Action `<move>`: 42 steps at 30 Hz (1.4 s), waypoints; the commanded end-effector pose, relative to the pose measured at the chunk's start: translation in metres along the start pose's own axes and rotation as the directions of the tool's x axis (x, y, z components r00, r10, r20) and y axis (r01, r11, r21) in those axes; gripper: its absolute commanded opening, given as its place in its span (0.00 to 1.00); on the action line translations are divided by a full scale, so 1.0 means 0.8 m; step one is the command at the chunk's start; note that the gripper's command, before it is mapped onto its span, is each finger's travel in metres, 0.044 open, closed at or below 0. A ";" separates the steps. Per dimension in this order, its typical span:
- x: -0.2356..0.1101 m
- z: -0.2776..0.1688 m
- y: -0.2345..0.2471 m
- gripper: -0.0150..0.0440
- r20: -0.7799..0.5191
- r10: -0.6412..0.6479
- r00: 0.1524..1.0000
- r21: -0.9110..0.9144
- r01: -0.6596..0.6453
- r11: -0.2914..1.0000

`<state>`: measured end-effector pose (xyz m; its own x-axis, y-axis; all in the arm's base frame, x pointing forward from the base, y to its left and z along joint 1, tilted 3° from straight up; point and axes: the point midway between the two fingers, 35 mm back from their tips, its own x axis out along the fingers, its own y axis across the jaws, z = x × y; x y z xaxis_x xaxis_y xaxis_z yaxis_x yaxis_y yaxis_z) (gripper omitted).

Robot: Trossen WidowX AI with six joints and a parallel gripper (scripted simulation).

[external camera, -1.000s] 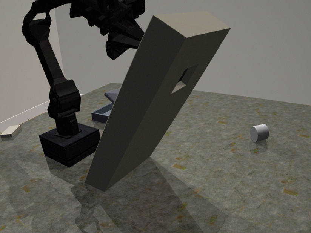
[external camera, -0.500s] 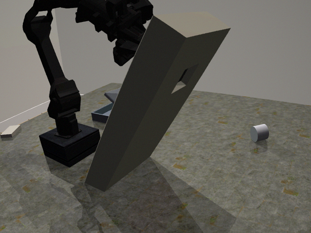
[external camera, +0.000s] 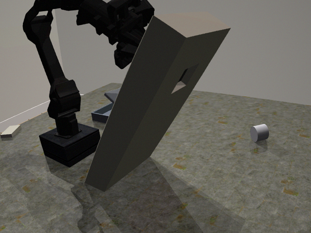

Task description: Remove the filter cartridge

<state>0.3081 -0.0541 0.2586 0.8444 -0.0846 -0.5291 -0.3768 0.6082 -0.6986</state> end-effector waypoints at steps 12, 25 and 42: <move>0.002 -0.002 0.003 0.41 -0.006 0.004 1.000 0.005 -0.004 1.000; 0.002 0.000 -0.001 0.41 -0.006 0.004 1.000 0.005 -0.004 1.000; 0.006 0.000 -0.002 0.41 -0.006 0.004 1.000 0.005 -0.004 1.000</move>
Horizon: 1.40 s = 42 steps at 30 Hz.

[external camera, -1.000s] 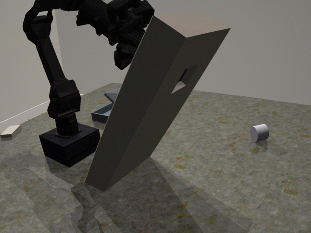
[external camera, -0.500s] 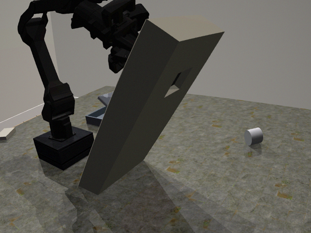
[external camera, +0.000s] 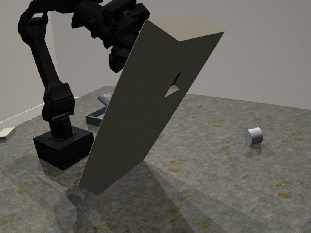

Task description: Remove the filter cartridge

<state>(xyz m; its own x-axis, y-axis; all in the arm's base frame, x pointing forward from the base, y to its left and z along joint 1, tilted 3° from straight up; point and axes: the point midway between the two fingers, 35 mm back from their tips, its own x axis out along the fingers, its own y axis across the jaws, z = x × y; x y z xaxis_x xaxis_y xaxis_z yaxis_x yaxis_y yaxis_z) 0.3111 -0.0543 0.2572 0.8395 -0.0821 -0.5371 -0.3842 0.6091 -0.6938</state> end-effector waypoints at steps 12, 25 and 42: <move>0.002 -0.002 0.000 0.41 -0.002 -0.005 1.000 0.005 0.005 1.000; 0.002 -0.003 0.003 0.41 -0.002 -0.005 1.000 0.005 0.005 1.000; 0.002 -0.002 0.002 0.41 -0.002 -0.005 1.000 0.005 0.005 1.000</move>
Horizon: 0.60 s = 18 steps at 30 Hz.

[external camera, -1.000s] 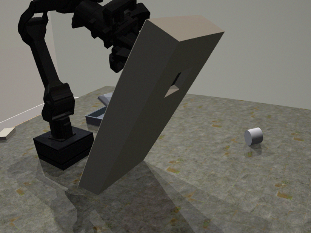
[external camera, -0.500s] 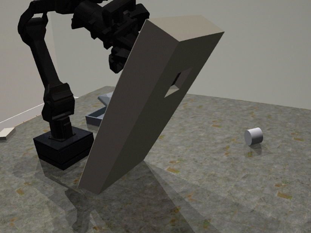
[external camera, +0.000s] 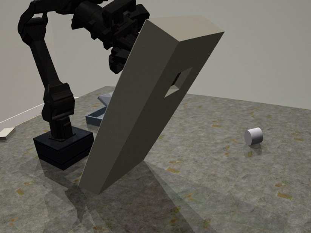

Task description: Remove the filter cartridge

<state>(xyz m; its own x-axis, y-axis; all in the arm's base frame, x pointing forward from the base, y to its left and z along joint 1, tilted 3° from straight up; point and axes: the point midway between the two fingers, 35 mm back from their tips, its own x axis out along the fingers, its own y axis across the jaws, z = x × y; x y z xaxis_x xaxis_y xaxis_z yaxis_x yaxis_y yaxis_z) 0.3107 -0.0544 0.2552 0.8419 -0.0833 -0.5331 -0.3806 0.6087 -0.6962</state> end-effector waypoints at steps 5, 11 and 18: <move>0.004 0.000 0.000 0.41 -0.003 0.000 1.000 0.004 0.000 1.000; 0.005 -0.001 0.000 0.41 -0.004 0.000 1.000 0.005 0.001 1.000; 0.013 -0.001 0.000 0.41 -0.004 -0.001 1.000 0.005 0.001 1.000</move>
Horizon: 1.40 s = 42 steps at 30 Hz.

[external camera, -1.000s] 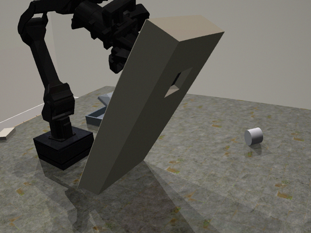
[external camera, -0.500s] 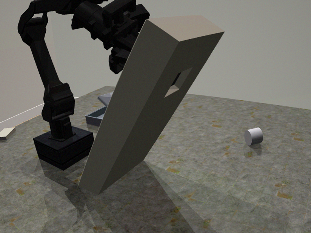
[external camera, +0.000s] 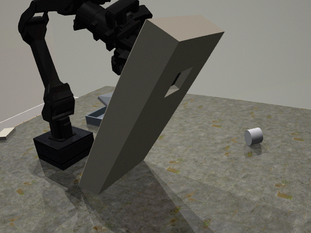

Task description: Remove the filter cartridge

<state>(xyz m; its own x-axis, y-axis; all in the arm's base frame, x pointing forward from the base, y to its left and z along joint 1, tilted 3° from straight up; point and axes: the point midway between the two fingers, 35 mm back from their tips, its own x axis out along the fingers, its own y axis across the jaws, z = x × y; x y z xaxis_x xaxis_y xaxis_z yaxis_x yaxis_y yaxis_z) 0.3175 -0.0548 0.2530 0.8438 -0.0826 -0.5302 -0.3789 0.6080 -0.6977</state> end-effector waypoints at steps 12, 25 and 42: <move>0.009 -0.002 0.001 0.41 -0.006 0.001 1.000 0.006 -0.001 1.000; 0.014 -0.002 0.001 0.41 -0.006 0.001 1.000 0.006 -0.001 1.000; 0.009 -0.001 0.001 0.40 -0.004 -0.001 1.000 0.001 0.001 1.000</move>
<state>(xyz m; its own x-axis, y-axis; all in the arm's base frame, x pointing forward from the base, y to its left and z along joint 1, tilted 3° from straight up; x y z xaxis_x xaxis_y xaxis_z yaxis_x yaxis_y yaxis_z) 0.3226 -0.0556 0.2489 0.8434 -0.0863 -0.5303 -0.3768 0.6085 -0.6984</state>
